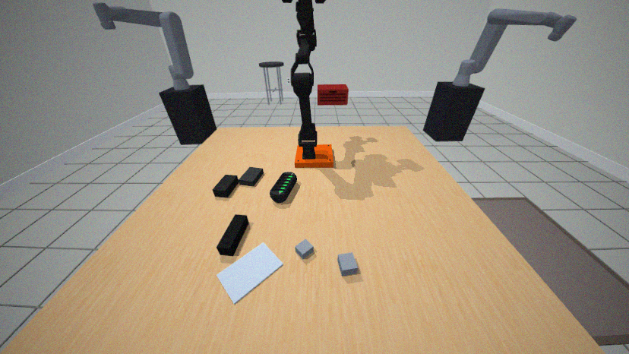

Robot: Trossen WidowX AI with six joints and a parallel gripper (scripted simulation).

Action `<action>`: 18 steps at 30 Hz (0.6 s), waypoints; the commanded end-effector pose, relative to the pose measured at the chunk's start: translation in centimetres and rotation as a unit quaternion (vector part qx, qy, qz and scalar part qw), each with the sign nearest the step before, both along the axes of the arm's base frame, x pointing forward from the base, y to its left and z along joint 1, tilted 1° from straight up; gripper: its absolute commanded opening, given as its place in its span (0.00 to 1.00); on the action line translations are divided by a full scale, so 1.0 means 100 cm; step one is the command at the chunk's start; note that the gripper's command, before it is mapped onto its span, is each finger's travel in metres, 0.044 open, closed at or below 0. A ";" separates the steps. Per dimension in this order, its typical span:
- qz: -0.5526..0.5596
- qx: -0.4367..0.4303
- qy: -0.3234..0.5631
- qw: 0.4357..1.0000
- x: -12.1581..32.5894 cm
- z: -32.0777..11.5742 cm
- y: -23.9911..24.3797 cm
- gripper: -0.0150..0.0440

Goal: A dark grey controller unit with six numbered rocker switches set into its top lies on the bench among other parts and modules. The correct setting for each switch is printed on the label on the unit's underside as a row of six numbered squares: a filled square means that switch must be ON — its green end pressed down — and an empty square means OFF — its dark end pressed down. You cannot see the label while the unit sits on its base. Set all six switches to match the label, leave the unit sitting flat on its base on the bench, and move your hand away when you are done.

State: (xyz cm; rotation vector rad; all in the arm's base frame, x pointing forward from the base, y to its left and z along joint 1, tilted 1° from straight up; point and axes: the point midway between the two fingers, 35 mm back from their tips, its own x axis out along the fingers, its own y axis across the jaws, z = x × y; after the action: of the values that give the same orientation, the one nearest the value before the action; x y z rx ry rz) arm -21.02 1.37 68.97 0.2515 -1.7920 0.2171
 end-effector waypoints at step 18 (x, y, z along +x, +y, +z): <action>-0.105 -0.093 -0.141 0.980 -0.040 -0.039 0.135 0.25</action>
State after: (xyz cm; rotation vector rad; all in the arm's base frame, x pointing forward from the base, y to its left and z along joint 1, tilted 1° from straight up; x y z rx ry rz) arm -24.76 11.83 66.27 -0.0243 -2.0061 0.2548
